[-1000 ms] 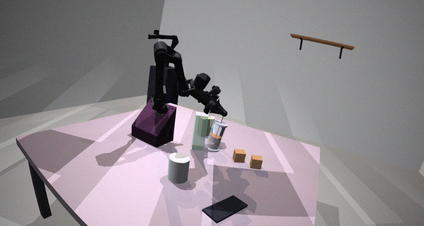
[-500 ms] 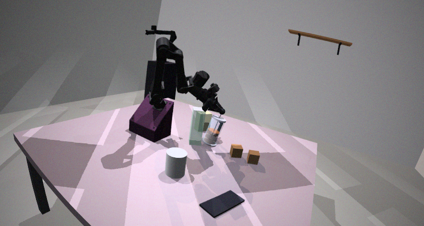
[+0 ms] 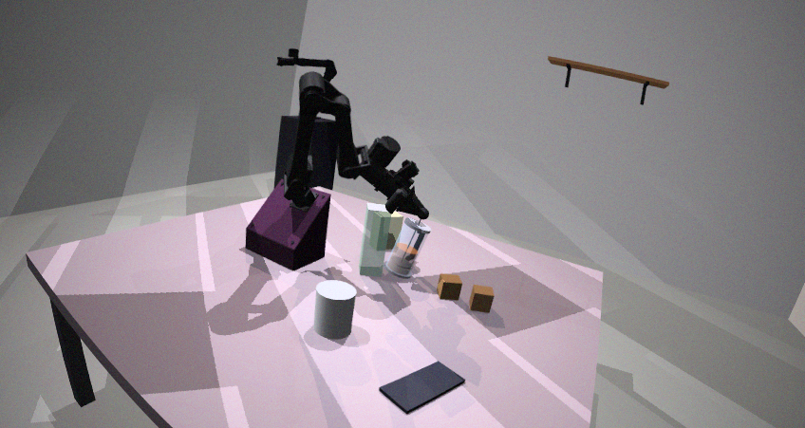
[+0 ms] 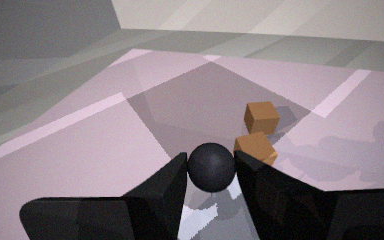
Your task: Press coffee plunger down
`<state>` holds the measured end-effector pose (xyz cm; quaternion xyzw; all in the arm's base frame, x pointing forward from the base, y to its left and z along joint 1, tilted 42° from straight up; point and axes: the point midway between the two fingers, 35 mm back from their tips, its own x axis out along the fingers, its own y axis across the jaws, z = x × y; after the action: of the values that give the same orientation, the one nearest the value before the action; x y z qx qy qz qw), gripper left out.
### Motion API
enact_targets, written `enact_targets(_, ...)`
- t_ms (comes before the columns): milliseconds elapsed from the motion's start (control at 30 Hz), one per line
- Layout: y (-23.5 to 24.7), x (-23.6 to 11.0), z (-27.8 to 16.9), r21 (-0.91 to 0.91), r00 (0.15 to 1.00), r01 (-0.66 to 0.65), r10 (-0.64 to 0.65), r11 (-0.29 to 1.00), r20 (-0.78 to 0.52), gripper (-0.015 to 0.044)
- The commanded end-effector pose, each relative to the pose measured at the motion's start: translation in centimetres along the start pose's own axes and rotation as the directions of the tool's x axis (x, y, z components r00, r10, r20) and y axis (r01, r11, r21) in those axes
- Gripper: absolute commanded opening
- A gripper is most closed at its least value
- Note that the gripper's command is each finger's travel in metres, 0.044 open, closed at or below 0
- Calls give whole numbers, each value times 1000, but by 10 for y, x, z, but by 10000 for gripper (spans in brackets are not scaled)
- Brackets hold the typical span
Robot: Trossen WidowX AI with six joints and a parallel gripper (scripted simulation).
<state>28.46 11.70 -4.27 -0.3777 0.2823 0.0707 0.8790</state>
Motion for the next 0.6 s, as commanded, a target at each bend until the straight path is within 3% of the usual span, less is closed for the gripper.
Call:
enact_targets(0, 0, 2, -3, -8, 1000, 0, 0, 1000, -14, 130)
enact_targets(567, 1, 2, 1, -3, 1000, 1, -1, 1000, -2, 130)
